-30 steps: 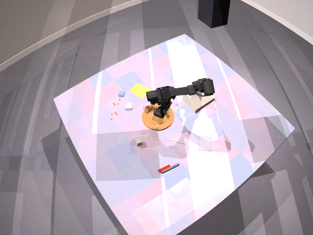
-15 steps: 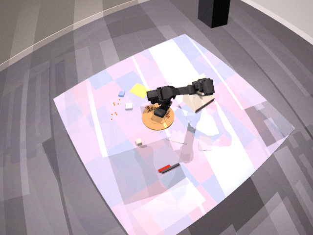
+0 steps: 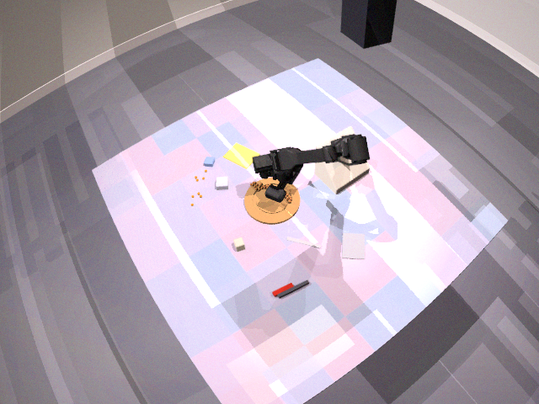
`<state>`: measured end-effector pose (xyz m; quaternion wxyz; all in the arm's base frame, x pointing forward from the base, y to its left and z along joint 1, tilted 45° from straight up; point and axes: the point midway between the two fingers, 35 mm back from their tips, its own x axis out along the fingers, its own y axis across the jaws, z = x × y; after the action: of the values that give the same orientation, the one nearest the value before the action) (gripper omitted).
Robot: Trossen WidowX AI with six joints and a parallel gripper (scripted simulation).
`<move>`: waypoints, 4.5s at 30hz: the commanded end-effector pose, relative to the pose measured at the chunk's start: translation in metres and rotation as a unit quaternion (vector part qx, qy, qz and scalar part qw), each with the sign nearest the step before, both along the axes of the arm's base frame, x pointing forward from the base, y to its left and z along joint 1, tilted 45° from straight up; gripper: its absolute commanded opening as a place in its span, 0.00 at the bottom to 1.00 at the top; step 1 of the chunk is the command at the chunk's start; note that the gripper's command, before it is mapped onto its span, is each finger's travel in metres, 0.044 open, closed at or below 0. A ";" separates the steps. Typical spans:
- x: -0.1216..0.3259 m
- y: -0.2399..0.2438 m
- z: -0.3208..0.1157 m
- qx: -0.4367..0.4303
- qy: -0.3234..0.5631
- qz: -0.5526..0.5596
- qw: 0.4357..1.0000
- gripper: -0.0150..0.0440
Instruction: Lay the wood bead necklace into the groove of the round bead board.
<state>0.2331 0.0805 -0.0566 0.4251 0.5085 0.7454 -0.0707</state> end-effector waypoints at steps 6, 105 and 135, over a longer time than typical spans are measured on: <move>0.001 -0.001 0.000 -0.002 -0.001 0.001 1.000 1.00; 0.072 -0.053 -0.069 -0.022 0.090 -0.097 0.991 0.25; 0.072 -0.053 -0.069 -0.022 0.090 -0.097 0.991 0.25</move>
<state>0.3051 0.0274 -0.1258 0.3590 0.5610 0.7254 -0.1736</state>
